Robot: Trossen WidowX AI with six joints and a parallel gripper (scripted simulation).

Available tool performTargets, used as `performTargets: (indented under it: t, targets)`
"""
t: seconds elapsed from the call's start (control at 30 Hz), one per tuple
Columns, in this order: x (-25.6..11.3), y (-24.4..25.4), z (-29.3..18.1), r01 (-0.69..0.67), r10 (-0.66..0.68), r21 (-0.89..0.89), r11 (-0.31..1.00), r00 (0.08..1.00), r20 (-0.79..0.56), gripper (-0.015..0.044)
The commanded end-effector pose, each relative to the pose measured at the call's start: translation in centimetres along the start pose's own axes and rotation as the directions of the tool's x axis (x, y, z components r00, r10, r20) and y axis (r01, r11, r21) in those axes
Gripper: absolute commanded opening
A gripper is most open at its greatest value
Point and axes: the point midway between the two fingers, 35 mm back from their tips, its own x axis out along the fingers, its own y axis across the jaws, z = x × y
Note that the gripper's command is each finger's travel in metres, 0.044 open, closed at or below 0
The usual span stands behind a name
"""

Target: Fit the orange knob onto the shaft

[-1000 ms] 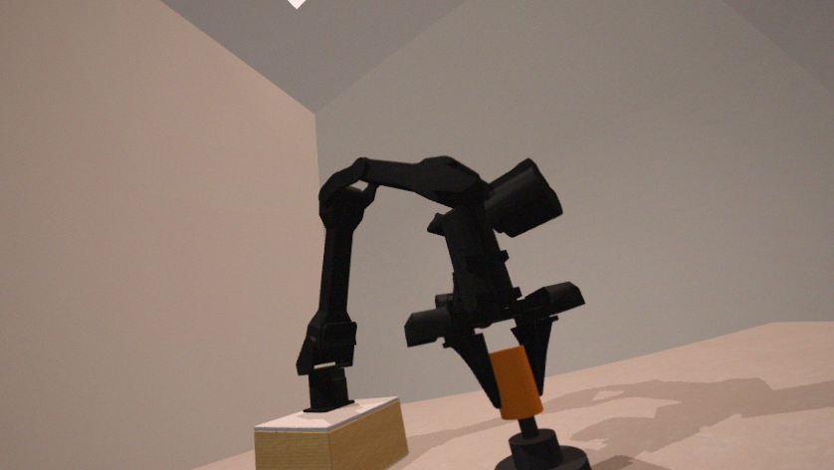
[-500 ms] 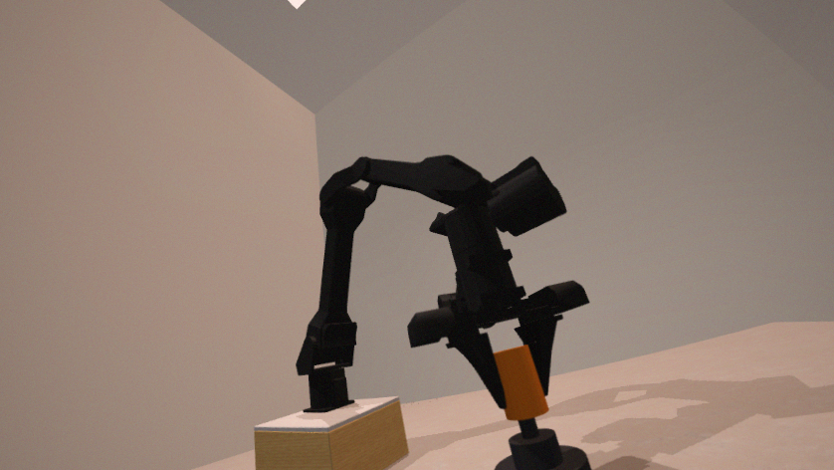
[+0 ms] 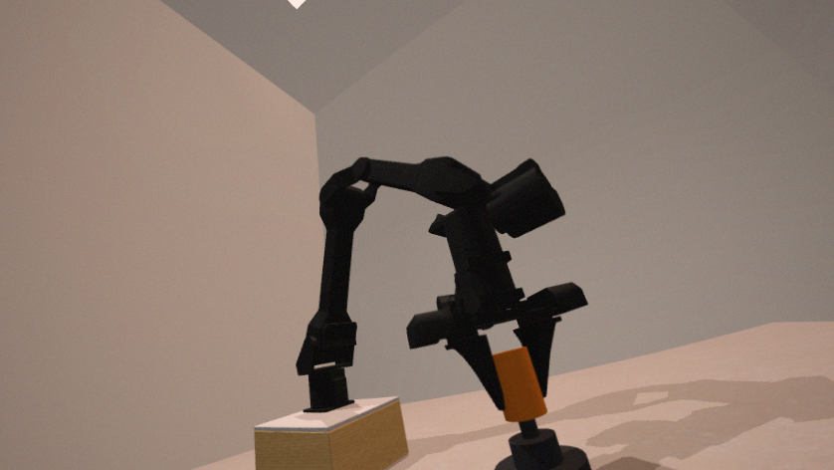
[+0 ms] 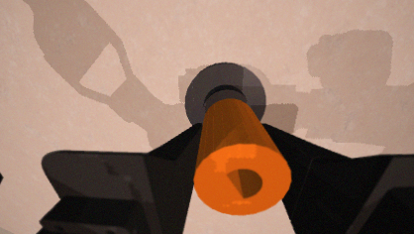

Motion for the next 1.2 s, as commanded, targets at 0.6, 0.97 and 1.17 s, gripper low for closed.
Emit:
performTargets:
  t: [0.6, 0.97, 1.17]
  targets:
    - [-0.59, 0.05, -0.05, 0.001, -0.002, -0.207, 0.978, 1.0, -0.005, 0.0]
    - [-0.24, -0.21, -0.28, 0.001, -0.002, -0.207, 0.978, 1.0, -0.005, 0.0]
    - [-0.07, -0.16, -0.23, 0.001, -0.002, -0.207, 0.978, 1.0, -0.005, 0.0]
